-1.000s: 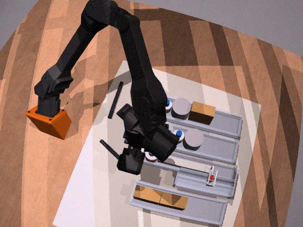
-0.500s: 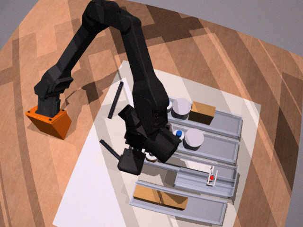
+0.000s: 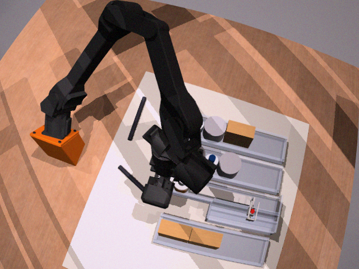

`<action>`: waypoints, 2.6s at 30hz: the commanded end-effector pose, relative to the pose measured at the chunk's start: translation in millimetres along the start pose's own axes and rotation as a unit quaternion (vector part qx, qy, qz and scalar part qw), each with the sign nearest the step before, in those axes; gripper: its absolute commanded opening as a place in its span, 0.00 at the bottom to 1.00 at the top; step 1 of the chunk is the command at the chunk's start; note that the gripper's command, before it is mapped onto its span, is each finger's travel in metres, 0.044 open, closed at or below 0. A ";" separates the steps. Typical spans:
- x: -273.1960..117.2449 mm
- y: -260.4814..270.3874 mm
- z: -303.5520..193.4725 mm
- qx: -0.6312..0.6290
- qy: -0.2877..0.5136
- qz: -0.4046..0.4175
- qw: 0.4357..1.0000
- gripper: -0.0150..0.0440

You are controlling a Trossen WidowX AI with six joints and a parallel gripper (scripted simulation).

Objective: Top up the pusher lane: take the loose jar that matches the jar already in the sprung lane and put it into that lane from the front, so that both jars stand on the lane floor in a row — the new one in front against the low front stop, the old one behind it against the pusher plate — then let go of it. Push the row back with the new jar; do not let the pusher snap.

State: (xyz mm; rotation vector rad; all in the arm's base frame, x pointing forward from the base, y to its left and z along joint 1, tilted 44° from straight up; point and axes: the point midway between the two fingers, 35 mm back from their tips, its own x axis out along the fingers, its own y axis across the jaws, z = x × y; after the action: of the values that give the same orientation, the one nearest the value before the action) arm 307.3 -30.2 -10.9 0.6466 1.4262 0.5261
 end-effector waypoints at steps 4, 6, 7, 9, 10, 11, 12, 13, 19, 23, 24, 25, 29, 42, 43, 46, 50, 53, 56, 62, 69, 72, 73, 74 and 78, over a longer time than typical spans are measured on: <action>-2.3 0.0 8.7 -0.004 -0.009 -0.001 1.000 0.25; -2.3 0.0 9.5 -0.004 -0.009 -0.001 1.000 0.25; -2.3 0.0 9.9 -0.004 -0.009 -0.001 1.000 0.25; -2.4 0.0 10.7 -0.004 -0.009 -0.001 1.000 0.25; -2.4 0.0 11.1 -0.004 -0.009 -0.001 1.000 0.25; -2.4 0.0 11.5 -0.004 -0.009 -0.001 1.000 0.25; -2.4 0.0 11.9 -0.004 -0.009 -0.001 1.000 0.25; -2.4 0.0 12.3 -0.004 -0.009 -0.001 1.000 0.25; -2.5 0.1 14.7 -0.004 -0.009 -0.001 1.000 0.25; -2.7 0.1 16.3 -0.004 -0.009 -0.001 1.000 0.25; -2.7 0.2 16.7 -0.004 -0.009 -0.001 1.000 0.25; -2.8 0.2 17.1 -0.004 -0.009 -0.001 1.000 0.25; -2.9 0.2 18.6 -0.005 -0.009 -0.001 1.000 0.25; -3.6 0.6 23.8 -0.005 -0.009 0.000 1.000 0.25; -3.6 0.6 24.2 -0.005 -0.009 0.000 1.000 0.25; -3.9 0.7 25.3 -0.005 -0.009 0.000 1.000 0.25; -4.2 0.9 26.9 -0.005 -0.009 0.000 1.000 0.25; -4.4 1.0 28.1 -0.005 -0.009 0.000 1.000 0.25; -4.6 1.2 29.2 -0.005 -0.009 0.000 1.000 0.25; -5.1 1.5 31.5 -0.005 -0.009 0.000 1.000 0.25; -5.9 2.0 34.2 -0.005 -0.009 0.000 1.000 0.25; -6.2 2.2 35.3 -0.005 -0.009 0.000 1.000 0.25; -6.3 2.2 35.7 -0.005 -0.009 0.000 1.000 0.25; -6.4 2.3 36.1 -0.005 -0.009 0.000 1.000 0.25; -6.8 2.5 37.6 -0.005 -0.009 0.000 1.000 0.25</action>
State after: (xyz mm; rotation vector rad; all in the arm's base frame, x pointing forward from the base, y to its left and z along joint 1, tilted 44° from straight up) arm 336.0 -34.0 -7.0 0.6451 1.4328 0.5241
